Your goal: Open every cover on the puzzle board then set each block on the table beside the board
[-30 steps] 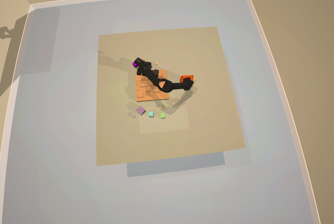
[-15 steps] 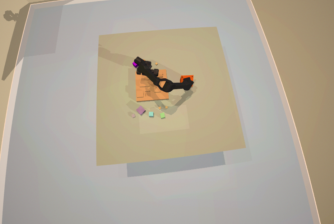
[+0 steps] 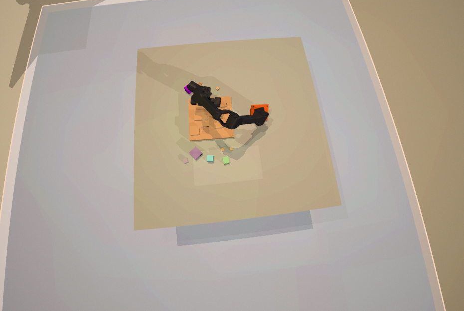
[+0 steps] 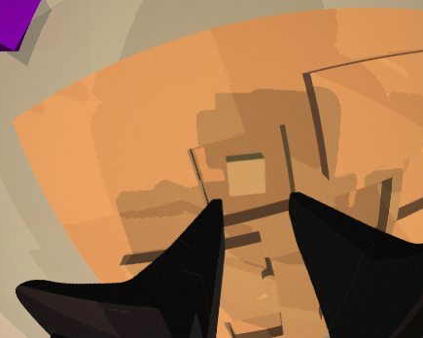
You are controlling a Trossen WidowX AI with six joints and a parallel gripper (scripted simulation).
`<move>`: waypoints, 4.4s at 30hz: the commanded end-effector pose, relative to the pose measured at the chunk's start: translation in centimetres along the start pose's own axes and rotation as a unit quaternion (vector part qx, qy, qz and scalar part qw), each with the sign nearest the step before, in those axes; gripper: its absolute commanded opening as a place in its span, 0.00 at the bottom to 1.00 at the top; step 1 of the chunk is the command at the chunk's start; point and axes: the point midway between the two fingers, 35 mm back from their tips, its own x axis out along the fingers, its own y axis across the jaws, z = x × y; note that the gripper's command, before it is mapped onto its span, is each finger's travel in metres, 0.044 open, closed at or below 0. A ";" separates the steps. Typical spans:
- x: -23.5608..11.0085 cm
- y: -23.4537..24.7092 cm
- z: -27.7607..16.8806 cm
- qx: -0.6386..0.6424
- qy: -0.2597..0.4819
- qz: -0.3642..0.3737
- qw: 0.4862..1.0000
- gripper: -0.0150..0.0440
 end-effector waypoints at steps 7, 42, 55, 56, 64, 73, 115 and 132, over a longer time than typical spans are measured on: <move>0.0 0.0 -0.1 0.001 0.002 0.001 1.000 0.50; 2.5 0.1 -0.1 0.001 0.003 0.001 1.000 0.50; 3.1 0.1 0.0 -0.001 0.000 0.001 1.000 0.46; 3.1 0.1 0.0 -0.001 0.000 0.001 1.000 0.45; 3.1 0.1 0.0 -0.001 0.000 0.001 1.000 0.39; 2.1 0.2 0.0 0.000 0.000 0.001 1.000 0.39; -5.1 0.3 0.1 0.002 0.000 0.001 1.000 0.39; -6.7 -1.4 4.4 0.004 -0.007 0.004 1.000 0.39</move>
